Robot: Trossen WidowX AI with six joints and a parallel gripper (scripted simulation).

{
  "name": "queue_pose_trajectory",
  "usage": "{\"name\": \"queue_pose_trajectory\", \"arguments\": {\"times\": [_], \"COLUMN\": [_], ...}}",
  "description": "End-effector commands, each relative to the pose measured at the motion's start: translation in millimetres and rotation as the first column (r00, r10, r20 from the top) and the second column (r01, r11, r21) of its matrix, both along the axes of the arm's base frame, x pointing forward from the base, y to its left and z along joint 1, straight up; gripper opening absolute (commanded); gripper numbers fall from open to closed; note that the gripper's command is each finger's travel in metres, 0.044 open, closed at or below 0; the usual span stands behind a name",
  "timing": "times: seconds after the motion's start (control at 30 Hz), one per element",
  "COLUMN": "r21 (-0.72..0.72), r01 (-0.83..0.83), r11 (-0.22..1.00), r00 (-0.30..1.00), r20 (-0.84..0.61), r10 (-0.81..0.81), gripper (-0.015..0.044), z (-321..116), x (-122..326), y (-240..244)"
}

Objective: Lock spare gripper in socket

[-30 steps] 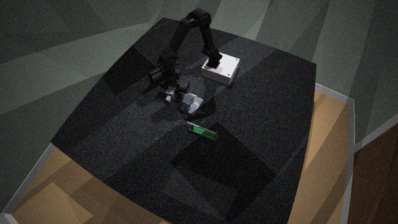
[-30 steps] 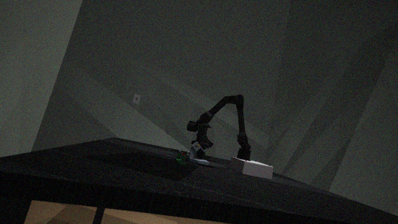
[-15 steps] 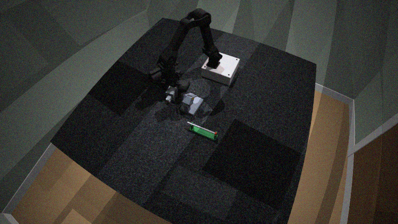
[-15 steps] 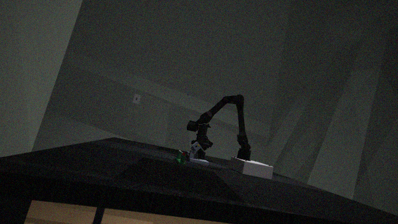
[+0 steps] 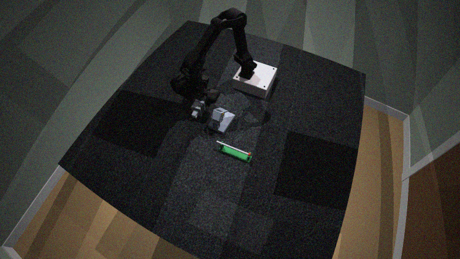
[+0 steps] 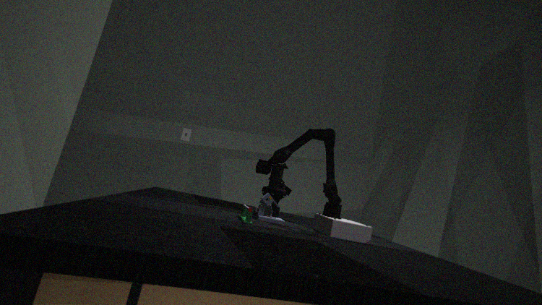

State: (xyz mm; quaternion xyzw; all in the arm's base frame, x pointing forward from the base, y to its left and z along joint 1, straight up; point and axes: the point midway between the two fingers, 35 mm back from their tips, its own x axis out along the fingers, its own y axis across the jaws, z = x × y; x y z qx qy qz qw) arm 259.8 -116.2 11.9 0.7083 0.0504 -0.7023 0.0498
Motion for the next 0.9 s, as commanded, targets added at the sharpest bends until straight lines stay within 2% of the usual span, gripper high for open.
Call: {"name": "queue_pose_trajectory", "arguments": {"times": [0.0, 0.33, 0.87], "r21": [-0.001, 0.003, 0.004], "r01": [0.0, 0.0, 0.0], "r11": [1.0, 1.0, 1.0], "r00": [1.0, 1.0, 1.0], "r20": [0.001, -0.007, -0.009], "r10": [0.0, 0.0, 0.0], "gripper": [0.044, 0.044, 0.044], "z": [9.3, 28.3, 20.9], "x": [0.0, -1.4, -1.4], "y": [0.0, 0.5, 0.6]}}
